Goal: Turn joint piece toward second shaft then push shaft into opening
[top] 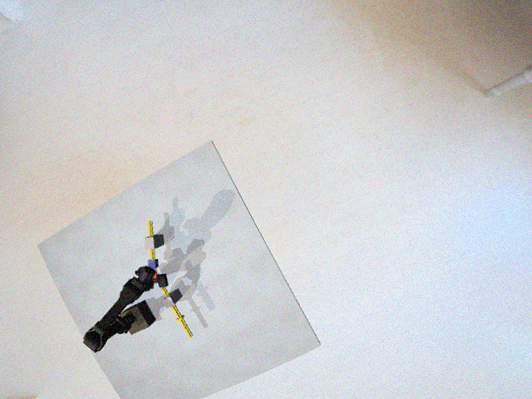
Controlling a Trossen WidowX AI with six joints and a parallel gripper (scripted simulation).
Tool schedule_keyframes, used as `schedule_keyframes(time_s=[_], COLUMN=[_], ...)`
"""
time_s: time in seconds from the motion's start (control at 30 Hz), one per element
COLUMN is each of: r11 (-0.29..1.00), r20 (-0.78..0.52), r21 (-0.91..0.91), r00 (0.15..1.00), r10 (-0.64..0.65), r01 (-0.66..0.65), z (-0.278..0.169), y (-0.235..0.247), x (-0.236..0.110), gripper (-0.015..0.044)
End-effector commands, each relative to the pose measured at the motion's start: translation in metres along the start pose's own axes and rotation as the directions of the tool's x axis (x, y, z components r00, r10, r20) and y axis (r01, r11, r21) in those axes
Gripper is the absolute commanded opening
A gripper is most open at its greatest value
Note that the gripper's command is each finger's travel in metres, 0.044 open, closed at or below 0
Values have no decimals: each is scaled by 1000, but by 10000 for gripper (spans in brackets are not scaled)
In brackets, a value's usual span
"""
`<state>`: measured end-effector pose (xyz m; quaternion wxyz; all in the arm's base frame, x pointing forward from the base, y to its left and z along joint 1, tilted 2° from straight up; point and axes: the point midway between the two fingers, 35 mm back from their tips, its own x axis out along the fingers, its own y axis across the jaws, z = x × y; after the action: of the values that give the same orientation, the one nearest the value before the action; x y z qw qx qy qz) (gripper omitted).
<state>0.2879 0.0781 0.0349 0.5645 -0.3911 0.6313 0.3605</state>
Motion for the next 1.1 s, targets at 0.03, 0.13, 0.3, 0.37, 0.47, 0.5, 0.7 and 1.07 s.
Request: schedule_keyframes(time_s=[0.03, 0.13, 0.3, 0.37, 0.47, 0.5, 0.7, 1.07], r11=[1000, 1000, 1000, 1000, 997, 994, 952, 778], r20=[-104, -105, -105, -97, -85, -80, -50, 7], r21=[-6, -6, -6, -5, 73, 106, 304, 628], r00=[994, 994, 994, 995, 996, 997, 999, 1000], r10=[-14, -13, -13, -13, -16, -17, -18, -11], r01=[13, 12, 12, 13, 23, 26, 32, 4], z=[1, 1, 1, 1, 0, 0, -2, -7], y=[0, 0, 0, 0, -1, -2, -4, -6], x=[-8, -8, -8, -10, -19, -23, -44, -82], gripper=[440, 440, 440, 440, 440, 440, 440, 440])
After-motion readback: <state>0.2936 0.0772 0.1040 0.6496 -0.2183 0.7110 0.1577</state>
